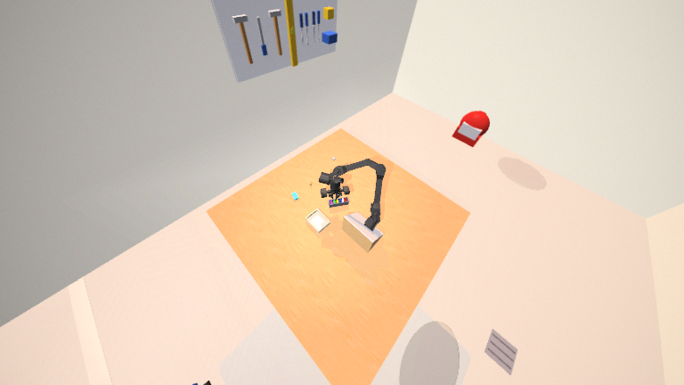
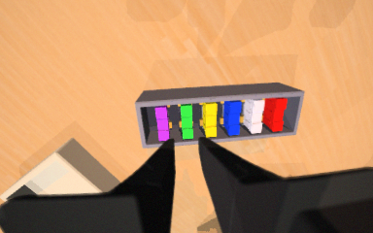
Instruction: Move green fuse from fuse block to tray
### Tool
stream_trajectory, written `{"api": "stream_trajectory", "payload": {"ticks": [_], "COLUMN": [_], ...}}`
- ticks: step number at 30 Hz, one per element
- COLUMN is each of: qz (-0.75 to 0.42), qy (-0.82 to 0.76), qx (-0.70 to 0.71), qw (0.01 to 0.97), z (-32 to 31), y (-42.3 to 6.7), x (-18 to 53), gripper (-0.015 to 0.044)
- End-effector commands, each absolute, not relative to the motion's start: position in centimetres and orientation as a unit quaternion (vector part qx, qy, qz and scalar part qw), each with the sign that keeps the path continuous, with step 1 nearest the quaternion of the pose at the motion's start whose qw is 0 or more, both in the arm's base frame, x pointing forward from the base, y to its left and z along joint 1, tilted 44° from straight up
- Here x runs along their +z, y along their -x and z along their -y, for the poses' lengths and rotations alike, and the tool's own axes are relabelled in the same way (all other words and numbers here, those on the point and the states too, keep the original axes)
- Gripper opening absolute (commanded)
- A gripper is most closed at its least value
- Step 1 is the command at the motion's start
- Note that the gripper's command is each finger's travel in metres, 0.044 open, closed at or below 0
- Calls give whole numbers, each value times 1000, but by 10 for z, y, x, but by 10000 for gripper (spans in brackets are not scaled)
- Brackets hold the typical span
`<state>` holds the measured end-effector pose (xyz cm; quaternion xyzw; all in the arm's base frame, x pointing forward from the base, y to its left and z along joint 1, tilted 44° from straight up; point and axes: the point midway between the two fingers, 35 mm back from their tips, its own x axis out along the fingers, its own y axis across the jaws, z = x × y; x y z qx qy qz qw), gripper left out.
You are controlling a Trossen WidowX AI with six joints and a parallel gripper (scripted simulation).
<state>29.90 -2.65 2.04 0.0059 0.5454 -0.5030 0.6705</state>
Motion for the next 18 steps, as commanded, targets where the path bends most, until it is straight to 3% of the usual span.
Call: {"api": "stream_trajectory", "payload": {"ticks": [1, 18], "qz": [-549, -549], "qy": [16, 16], "qx": [-500, -500], "qw": [670, 670], "z": [27, 35], "y": [-297, -296], "x": [22, 13], "gripper": [74, 74]}}
